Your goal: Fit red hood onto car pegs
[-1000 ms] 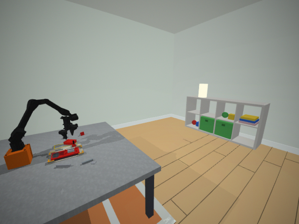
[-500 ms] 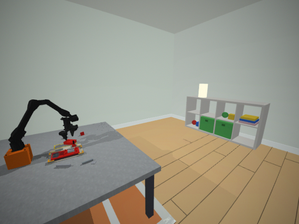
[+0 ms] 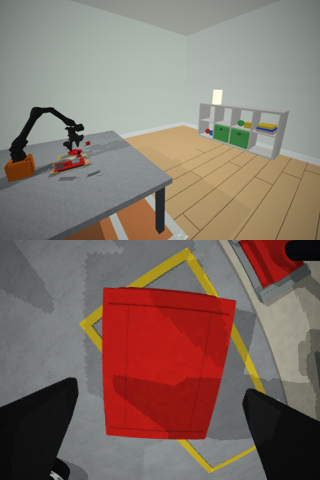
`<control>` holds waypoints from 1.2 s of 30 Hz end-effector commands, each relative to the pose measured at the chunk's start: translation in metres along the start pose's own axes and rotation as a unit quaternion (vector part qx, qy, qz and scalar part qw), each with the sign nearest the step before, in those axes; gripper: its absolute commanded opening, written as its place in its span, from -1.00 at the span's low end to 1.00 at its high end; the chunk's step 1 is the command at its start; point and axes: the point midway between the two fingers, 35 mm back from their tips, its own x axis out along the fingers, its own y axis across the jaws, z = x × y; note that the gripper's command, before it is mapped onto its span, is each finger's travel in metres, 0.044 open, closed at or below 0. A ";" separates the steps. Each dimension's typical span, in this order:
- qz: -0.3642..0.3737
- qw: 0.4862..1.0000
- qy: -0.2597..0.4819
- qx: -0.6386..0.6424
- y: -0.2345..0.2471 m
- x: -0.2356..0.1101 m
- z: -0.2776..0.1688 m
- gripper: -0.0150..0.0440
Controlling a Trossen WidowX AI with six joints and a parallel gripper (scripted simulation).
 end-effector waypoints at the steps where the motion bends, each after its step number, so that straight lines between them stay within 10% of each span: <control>1: 0.000 1.000 0.001 -0.001 0.000 0.003 0.000 1.00; 36: 0.000 1.000 0.001 -0.001 0.000 0.022 0.000 1.00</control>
